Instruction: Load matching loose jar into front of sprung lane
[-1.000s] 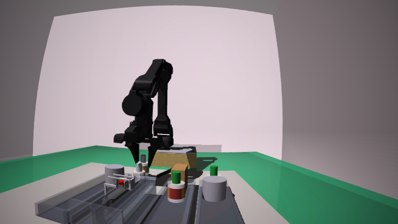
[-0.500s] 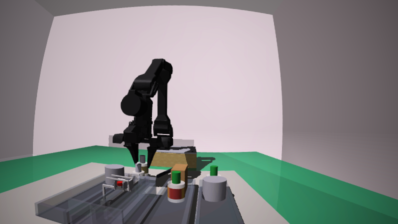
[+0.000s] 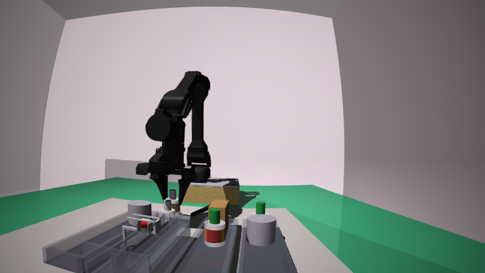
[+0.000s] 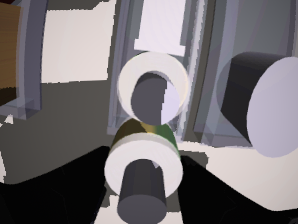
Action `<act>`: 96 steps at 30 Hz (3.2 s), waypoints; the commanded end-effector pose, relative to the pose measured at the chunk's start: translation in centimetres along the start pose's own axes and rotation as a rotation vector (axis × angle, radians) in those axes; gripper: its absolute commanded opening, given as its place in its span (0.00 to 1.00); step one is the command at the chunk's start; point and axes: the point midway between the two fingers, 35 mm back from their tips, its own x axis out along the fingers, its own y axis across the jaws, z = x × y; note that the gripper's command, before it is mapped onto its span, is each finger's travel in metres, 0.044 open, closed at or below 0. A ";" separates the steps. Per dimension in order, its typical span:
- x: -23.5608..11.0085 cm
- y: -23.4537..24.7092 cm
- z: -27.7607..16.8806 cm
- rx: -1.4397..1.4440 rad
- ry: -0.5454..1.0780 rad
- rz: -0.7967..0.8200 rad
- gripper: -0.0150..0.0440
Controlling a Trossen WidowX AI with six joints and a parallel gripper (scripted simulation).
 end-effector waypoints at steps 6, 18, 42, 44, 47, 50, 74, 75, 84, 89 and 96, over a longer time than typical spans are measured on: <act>-0.2 0.0 1.1 0.003 -0.022 0.000 0.25; -0.3 0.0 1.7 0.003 -0.022 0.000 0.25; -0.6 0.0 2.8 0.003 -0.023 0.000 0.25; -0.7 0.0 2.9 0.003 -0.023 0.000 0.25; -0.7 0.0 3.0 0.003 -0.023 0.000 0.25; -0.8 0.0 3.1 0.003 -0.023 0.000 0.25; -0.8 0.0 3.2 0.003 -0.023 0.000 0.25; -0.8 0.0 3.2 0.003 -0.023 0.000 0.25; -0.8 0.0 3.2 0.003 -0.023 0.000 0.25; -0.7 0.0 3.2 0.003 -0.023 0.000 0.25; -0.6 0.0 3.2 0.003 -0.023 0.000 0.25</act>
